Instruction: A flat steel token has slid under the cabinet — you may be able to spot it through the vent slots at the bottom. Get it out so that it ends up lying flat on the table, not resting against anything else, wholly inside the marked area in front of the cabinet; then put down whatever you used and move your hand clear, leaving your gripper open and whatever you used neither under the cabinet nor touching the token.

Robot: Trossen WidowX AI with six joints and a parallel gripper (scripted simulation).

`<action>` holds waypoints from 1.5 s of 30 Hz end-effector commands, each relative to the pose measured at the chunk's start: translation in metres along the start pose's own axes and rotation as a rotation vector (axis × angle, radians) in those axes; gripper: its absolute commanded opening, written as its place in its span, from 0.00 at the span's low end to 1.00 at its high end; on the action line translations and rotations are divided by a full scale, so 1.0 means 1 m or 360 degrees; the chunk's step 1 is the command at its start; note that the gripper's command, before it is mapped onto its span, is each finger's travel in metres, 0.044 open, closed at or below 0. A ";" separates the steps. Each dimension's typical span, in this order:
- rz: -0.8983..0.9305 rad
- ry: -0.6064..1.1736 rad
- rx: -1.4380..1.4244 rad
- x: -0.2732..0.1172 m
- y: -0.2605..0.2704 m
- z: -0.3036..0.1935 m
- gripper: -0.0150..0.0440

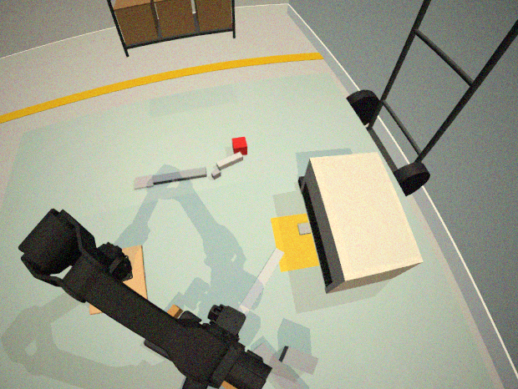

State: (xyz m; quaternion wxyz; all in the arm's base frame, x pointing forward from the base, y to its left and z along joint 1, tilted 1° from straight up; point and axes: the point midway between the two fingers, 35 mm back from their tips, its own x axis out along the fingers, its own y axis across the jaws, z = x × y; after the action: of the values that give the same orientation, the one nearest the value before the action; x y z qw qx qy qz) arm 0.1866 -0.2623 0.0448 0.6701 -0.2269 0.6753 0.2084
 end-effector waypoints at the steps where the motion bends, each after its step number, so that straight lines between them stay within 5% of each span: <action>1: -0.0020 0.0002 0.0001 -0.003 -0.006 -0.003 0.25; 45: -0.0024 0.0004 0.0001 -0.005 -0.041 -0.017 0.25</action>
State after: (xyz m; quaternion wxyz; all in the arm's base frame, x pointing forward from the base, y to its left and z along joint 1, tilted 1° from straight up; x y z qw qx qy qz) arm 0.1977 -0.2971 0.0468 0.6700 -0.2271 0.6748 0.2102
